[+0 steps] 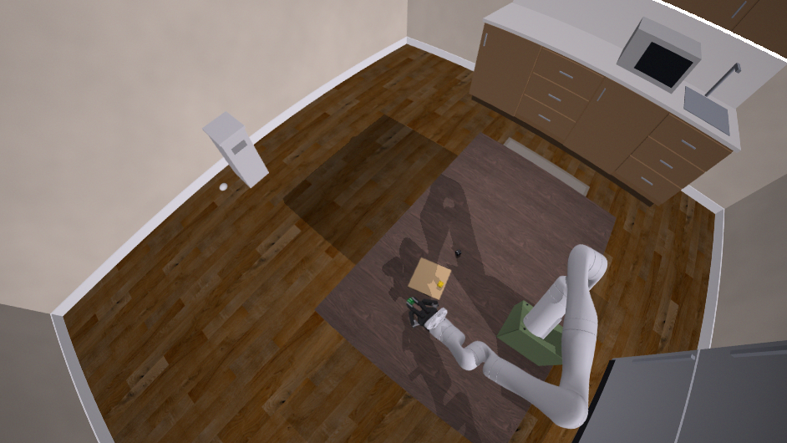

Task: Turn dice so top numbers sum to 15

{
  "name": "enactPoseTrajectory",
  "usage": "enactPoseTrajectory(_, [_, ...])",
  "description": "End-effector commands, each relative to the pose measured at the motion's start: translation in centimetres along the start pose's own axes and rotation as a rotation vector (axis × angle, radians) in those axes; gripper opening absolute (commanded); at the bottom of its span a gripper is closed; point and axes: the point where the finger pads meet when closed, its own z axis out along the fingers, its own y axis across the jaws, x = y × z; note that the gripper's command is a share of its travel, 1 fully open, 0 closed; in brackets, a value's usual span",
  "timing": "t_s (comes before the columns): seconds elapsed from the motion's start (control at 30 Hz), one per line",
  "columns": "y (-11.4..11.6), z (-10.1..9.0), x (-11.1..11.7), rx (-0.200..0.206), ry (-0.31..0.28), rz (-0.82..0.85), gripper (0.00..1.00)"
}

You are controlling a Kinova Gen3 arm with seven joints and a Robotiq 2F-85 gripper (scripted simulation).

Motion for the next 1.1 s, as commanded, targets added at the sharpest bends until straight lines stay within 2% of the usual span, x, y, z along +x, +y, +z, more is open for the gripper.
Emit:
enactPoseTrajectory(0.0, [0.61,0.79,-0.86,0.007,0.007,0.001,0.15])
enactPoseTrajectory(0.37, [1.15,1.01,-1.52,-0.009,0.004,-0.012,0.15])
enactPoseTrajectory(1.07, [0.54,1.07,-1.68,0.004,0.004,-0.002,0.15])
